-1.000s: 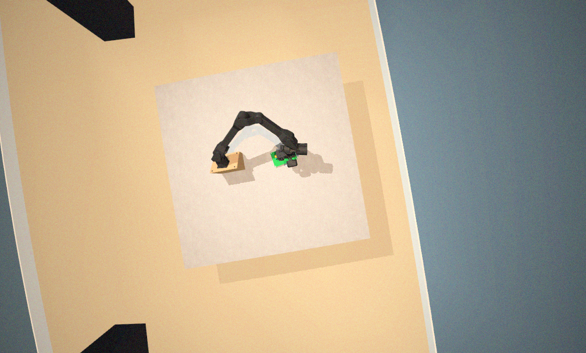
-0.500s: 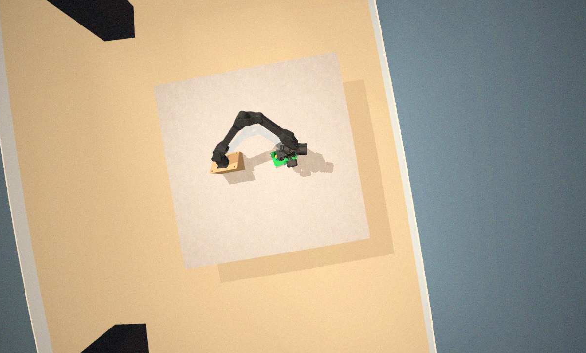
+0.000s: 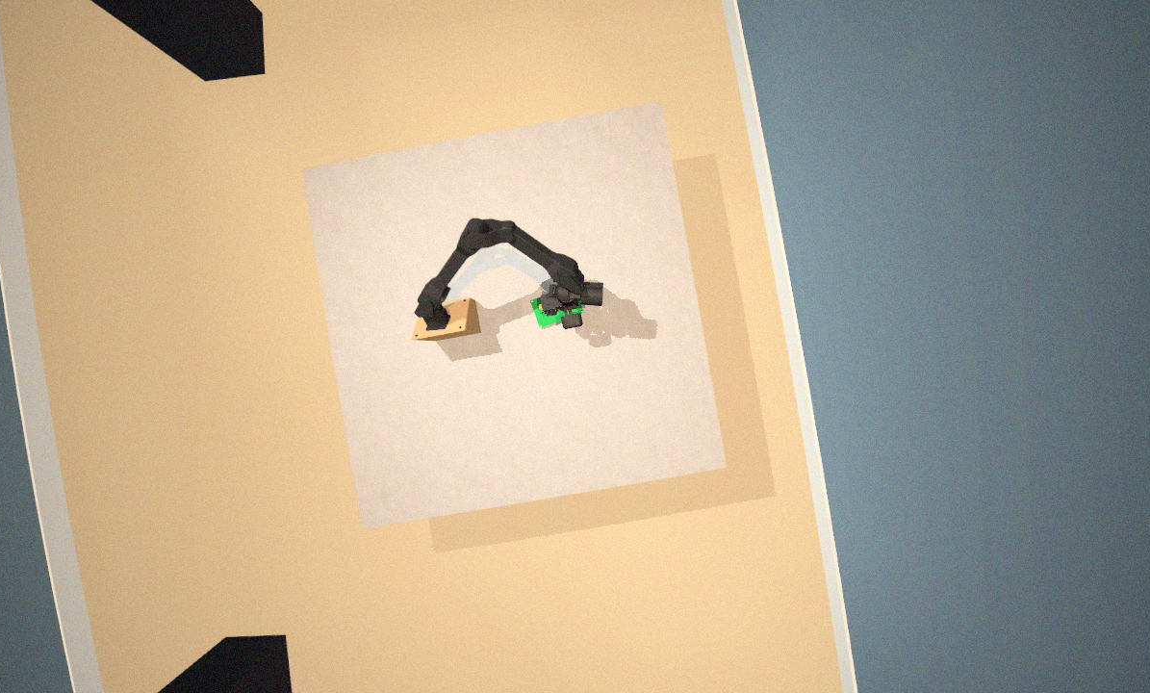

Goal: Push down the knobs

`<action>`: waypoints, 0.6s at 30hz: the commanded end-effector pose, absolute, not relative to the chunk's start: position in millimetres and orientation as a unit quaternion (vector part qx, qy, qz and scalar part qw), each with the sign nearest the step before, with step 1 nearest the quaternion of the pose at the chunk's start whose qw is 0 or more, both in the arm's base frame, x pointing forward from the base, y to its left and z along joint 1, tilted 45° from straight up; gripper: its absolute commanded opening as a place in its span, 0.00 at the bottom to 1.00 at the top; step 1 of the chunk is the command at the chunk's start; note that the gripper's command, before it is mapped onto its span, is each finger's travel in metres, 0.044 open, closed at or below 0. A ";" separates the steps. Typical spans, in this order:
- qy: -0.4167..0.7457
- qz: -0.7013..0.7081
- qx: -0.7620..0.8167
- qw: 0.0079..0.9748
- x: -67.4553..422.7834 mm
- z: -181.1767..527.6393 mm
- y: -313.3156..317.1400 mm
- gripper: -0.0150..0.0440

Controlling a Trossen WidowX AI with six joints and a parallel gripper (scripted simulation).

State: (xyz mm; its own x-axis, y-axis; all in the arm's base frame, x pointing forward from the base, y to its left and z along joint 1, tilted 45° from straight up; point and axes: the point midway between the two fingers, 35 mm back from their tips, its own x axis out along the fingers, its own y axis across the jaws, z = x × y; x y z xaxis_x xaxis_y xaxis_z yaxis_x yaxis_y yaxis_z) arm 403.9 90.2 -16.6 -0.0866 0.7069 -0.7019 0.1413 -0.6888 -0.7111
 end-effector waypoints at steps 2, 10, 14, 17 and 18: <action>-0.332 0.655 -0.645 0.211 407.3 -10.3 84.5 0.25; -0.331 0.658 -0.641 0.215 404.5 -14.5 88.0 0.61; -0.329 0.658 -0.642 0.214 381.1 -11.3 74.5 0.79; -0.328 0.659 -0.643 0.212 350.4 -8.3 60.7 0.92; -0.328 0.659 -0.643 0.212 339.7 -7.5 56.8 0.97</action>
